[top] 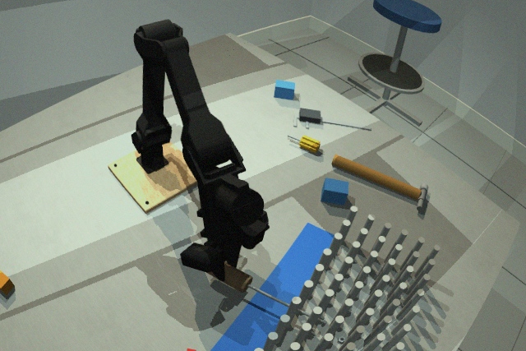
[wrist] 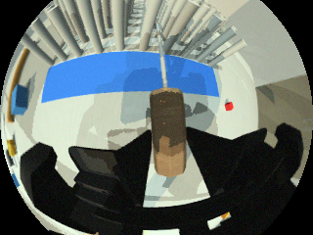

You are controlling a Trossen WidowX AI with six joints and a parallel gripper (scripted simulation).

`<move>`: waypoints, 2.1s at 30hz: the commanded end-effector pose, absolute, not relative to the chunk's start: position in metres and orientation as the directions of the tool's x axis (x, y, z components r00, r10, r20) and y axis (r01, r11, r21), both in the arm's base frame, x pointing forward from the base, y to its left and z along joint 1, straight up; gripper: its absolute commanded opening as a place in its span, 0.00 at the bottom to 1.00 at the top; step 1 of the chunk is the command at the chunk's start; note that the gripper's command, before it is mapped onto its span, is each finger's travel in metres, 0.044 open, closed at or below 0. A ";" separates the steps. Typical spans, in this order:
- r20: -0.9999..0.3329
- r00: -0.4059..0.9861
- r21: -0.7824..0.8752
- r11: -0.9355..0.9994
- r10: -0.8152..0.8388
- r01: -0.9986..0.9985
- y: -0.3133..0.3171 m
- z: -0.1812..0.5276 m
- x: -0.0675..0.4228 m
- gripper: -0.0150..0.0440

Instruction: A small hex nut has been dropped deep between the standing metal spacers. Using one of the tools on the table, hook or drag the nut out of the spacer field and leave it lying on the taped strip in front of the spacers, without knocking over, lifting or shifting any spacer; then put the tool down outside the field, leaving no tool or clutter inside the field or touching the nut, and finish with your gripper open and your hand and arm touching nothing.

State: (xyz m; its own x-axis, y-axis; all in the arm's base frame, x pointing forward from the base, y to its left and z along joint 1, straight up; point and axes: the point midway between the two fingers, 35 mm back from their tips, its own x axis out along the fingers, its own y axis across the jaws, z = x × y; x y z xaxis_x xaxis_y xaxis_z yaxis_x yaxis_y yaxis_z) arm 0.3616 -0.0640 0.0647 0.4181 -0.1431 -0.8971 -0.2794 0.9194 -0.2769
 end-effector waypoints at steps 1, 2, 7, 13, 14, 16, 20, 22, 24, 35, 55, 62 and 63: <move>-0.894 0.424 -0.282 0.920 -0.148 -0.273 -0.064 0.067 0.366 0.25; -0.894 0.424 -0.282 0.920 -0.148 -0.273 -0.064 0.067 0.367 0.25; -0.893 0.424 -0.282 0.920 -0.148 -0.273 -0.063 0.067 0.370 0.25; -0.893 0.424 -0.282 0.920 -0.148 -0.272 -0.062 0.067 0.374 0.25; -0.893 0.424 -0.282 0.920 -0.148 -0.272 -0.062 0.067 0.374 0.25; -0.893 0.424 -0.282 0.920 -0.148 -0.272 -0.061 0.067 0.376 0.25; -0.893 0.425 -0.282 0.920 -0.148 -0.272 -0.061 0.067 0.378 0.25; -0.893 0.425 -0.282 0.920 -0.148 -0.272 -0.060 0.068 0.379 0.25; -0.893 0.425 -0.282 0.920 -0.148 -0.272 -0.060 0.068 0.381 0.25; -0.893 0.425 -0.282 0.920 -0.148 -0.272 -0.058 0.068 0.387 0.25; -0.892 0.426 -0.282 0.920 -0.147 -0.272 -0.055 0.068 0.399 0.25; -0.892 0.427 -0.282 0.920 -0.147 -0.272 -0.053 0.068 0.403 0.25; -0.892 0.427 -0.282 0.920 -0.147 -0.272 -0.053 0.068 0.404 0.25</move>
State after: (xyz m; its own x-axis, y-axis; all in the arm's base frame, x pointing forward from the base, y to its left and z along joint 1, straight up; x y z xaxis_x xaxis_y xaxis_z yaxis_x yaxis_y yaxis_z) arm 0.3999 -0.0527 0.0658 0.4208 -0.1417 -0.8960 -0.2787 0.9197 -0.2764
